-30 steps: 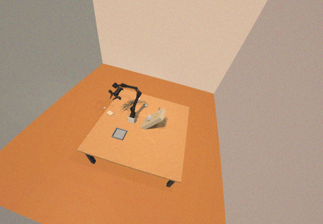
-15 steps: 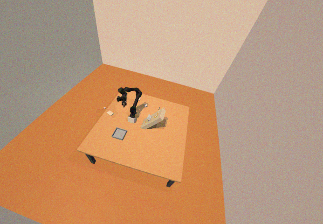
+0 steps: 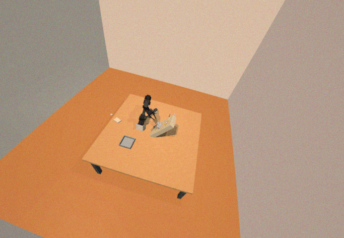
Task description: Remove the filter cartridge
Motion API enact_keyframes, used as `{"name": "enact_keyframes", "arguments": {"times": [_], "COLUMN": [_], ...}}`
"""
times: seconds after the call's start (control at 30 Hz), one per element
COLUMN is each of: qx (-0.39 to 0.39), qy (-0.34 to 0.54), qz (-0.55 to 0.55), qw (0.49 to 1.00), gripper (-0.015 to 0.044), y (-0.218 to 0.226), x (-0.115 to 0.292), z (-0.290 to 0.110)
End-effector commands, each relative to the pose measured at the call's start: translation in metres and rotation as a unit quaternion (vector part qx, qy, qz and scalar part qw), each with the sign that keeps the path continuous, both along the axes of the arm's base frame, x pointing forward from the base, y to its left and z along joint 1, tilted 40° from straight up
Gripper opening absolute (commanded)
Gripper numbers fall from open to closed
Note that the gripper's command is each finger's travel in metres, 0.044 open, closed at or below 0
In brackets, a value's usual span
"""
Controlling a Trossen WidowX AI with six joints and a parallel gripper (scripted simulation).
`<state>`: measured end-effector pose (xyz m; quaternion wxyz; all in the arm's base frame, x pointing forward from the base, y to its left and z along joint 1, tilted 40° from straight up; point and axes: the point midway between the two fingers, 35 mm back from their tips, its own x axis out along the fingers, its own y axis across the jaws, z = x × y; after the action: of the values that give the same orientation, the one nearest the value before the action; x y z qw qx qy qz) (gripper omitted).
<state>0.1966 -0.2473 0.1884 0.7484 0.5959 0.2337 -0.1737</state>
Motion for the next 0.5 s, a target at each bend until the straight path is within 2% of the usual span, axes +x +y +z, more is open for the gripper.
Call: {"name": "enact_keyframes", "arguments": {"times": [0.0,0.17,0.47], "qx": [-0.066,-0.128,-0.131], "qy": [-0.051,-0.112,-0.115], "qz": [0.153,0.287,0.291], "qw": [0.985,0.943,0.941], "gripper": [0.0104,0.0104,0.0104], "y": [0.049,0.098,0.099], "x": [0.043,0.073,0.074], "z": [0.003,0.004,0.004]}}
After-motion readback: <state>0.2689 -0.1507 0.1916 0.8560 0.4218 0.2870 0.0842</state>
